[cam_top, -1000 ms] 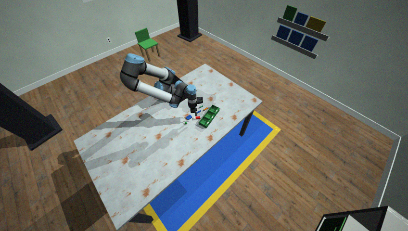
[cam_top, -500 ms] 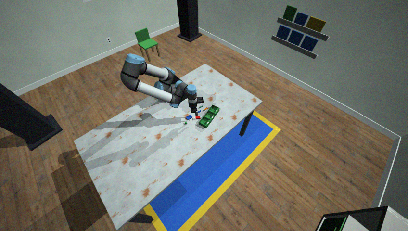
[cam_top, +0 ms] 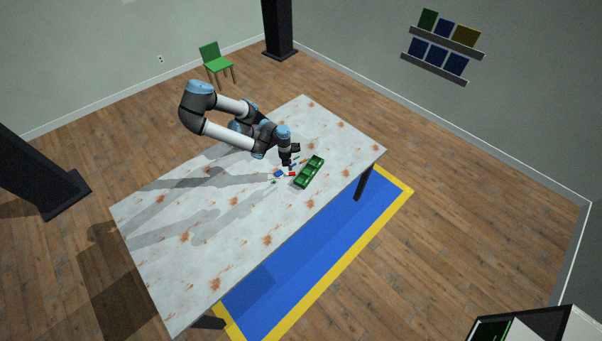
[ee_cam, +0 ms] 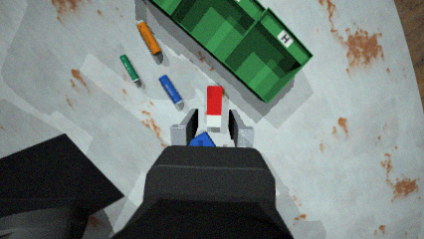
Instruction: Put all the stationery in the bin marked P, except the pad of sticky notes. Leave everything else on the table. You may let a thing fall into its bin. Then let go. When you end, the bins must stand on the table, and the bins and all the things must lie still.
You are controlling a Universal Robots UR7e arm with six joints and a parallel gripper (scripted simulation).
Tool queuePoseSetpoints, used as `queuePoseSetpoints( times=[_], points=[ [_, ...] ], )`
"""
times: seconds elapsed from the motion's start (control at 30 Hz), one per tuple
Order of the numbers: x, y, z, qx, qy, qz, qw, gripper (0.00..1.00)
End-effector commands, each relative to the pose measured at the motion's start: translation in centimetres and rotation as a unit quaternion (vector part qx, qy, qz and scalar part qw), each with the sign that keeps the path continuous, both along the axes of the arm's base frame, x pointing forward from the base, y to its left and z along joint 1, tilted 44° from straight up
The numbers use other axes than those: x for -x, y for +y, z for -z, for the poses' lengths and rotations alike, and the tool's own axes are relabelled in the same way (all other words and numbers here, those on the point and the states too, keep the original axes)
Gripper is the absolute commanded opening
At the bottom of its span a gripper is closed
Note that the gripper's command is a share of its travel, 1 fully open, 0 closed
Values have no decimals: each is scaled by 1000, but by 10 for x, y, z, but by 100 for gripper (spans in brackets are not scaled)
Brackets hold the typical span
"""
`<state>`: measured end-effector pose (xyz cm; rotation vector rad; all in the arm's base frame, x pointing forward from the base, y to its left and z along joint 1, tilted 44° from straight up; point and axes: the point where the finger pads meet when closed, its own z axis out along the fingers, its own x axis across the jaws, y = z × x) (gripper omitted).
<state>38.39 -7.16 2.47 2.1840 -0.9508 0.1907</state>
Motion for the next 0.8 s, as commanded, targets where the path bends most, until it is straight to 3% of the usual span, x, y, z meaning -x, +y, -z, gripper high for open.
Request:
queuePoseSetpoints(
  times=[0.0, 0.5, 0.77],
  points=[
    [0, 0, 0, 0, 0, 0, 1000, 75],
    [0, 0, 0, 0, 0, 0, 1000, 75],
    [5, -22, 23, 0, 0, 0, 1000, 75]
  ],
)
